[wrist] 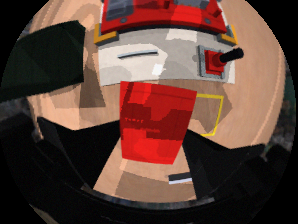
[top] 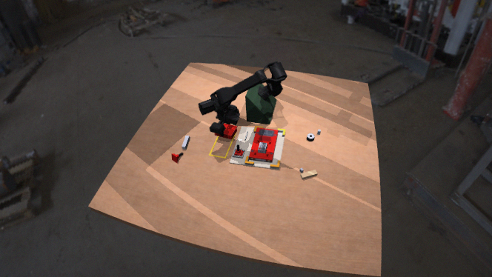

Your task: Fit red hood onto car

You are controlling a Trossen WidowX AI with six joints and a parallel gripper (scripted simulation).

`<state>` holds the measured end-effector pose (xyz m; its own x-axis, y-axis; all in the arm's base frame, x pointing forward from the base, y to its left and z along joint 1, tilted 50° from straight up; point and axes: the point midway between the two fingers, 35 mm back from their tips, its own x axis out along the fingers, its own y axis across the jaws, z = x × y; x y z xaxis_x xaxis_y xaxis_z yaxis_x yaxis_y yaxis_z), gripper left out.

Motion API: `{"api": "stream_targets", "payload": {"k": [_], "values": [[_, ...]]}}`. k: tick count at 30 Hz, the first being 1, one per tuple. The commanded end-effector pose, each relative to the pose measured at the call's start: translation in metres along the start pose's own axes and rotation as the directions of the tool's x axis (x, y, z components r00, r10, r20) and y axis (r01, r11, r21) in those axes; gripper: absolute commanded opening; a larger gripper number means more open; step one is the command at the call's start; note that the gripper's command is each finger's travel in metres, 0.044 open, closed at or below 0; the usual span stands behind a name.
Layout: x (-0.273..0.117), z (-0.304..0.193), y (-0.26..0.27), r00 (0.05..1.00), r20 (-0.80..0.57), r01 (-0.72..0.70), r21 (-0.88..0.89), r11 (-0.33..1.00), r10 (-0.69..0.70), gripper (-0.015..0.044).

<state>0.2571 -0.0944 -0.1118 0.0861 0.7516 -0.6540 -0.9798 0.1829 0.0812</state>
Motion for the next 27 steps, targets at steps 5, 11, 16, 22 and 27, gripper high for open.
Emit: {"api": "stream_targets", "payload": {"k": [5,11,16,22,27], "values": [[-0.038,0.000,-0.002,1.000,-0.012,0.008,-0.012,1.000,-0.008,0.0000],[-0.057,0.000,-0.002,1.000,-0.013,0.008,-0.012,1.000,-0.008,0.0000],[-0.066,0.000,-0.002,1.000,-0.013,0.008,-0.012,1.000,-0.008,0.0000],[-0.061,0.007,-0.004,1.000,-0.008,0.008,0.057,0.998,-0.007,0.0000],[-0.064,0.023,-0.010,1.000,-0.012,0.010,0.174,0.985,-0.008,0.0000]]}}
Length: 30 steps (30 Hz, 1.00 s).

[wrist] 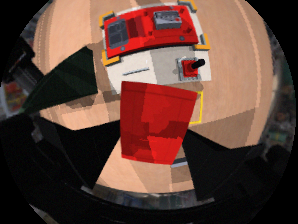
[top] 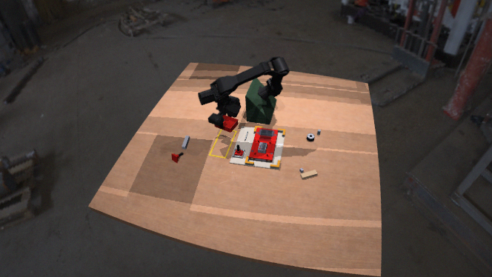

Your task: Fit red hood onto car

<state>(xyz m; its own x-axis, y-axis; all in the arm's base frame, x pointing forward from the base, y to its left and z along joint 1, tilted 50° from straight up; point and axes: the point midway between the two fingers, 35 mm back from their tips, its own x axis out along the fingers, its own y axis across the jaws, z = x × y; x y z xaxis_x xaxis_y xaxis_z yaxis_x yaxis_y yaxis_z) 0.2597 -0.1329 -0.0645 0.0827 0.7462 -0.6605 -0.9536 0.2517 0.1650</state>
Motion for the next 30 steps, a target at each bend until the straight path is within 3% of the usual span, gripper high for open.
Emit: {"api": "stream_targets", "payload": {"k": [1,15,30], "values": [[-0.004,0.015,-0.004,1.000,-0.003,0.011,0.087,0.996,-0.010,0.0000],[-0.008,0.061,-0.014,1.000,-0.011,0.018,0.393,0.919,-0.015,0.0000],[-0.009,0.112,-0.017,1.000,-0.009,0.017,0.679,0.734,-0.016,0.0000]]}}
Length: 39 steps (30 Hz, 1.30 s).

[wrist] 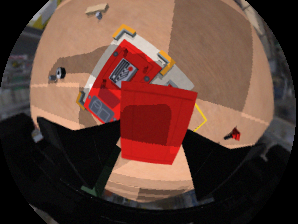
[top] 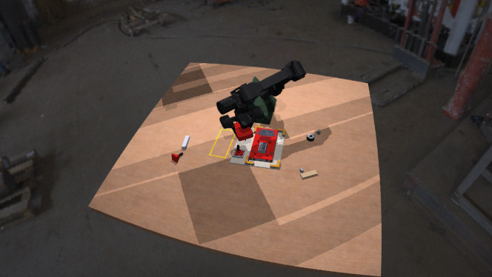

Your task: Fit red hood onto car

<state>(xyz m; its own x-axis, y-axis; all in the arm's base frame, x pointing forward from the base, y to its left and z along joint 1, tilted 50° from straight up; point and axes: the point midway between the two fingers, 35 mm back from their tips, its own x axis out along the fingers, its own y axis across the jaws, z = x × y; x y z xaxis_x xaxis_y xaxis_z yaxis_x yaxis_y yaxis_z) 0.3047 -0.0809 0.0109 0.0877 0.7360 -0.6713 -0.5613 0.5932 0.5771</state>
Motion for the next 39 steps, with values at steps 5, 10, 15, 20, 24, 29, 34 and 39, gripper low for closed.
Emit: {"api": "stream_targets", "payload": {"k": [5,10,15,20,24,29,34,39], "values": [[-0.002,0.023,0.019,1.000,0.009,-0.001,0.181,0.984,0.000,0.0000],[-0.002,0.035,0.031,1.000,0.011,-0.006,0.288,0.958,0.003,0.0000],[-0.002,0.048,0.044,1.000,0.013,-0.012,0.391,0.920,0.007,0.0000],[-0.001,0.059,0.057,1.000,0.016,-0.019,0.489,0.872,0.013,0.0000],[-0.001,0.069,0.067,1.000,0.018,-0.025,0.560,0.828,0.018,0.0000],[-0.001,0.071,0.068,1.000,0.018,-0.026,0.572,0.820,0.018,0.0000],[0.006,0.069,0.068,1.000,0.018,-0.026,0.572,0.820,0.018,0.0000],[0.027,0.071,0.068,1.000,0.019,-0.026,0.572,0.820,0.018,0.0000]]}}
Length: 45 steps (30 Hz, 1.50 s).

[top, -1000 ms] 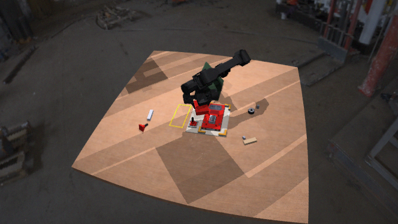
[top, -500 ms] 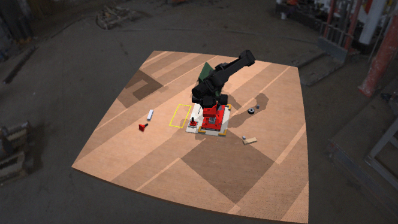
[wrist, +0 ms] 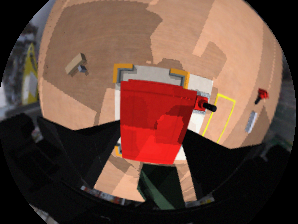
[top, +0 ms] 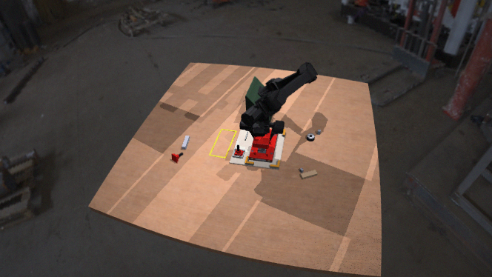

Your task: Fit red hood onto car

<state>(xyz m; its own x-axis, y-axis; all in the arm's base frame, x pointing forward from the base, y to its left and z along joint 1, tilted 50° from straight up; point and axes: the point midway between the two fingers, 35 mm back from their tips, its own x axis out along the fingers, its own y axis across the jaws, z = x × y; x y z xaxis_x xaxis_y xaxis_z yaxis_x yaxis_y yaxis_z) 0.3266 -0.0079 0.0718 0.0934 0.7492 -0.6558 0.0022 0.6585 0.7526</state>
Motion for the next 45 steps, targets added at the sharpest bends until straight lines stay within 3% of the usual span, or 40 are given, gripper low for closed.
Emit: {"api": "stream_targets", "payload": {"k": [1,6,45], "values": [[0.018,0.000,0.002,1.000,-0.001,-0.005,0.006,1.000,0.005,0.0000],[0.034,-0.001,0.003,1.000,-0.001,-0.007,0.006,1.000,0.007,0.0000],[0.037,-0.003,0.003,1.000,-0.001,-0.007,0.006,1.000,0.007,0.0000]]}}
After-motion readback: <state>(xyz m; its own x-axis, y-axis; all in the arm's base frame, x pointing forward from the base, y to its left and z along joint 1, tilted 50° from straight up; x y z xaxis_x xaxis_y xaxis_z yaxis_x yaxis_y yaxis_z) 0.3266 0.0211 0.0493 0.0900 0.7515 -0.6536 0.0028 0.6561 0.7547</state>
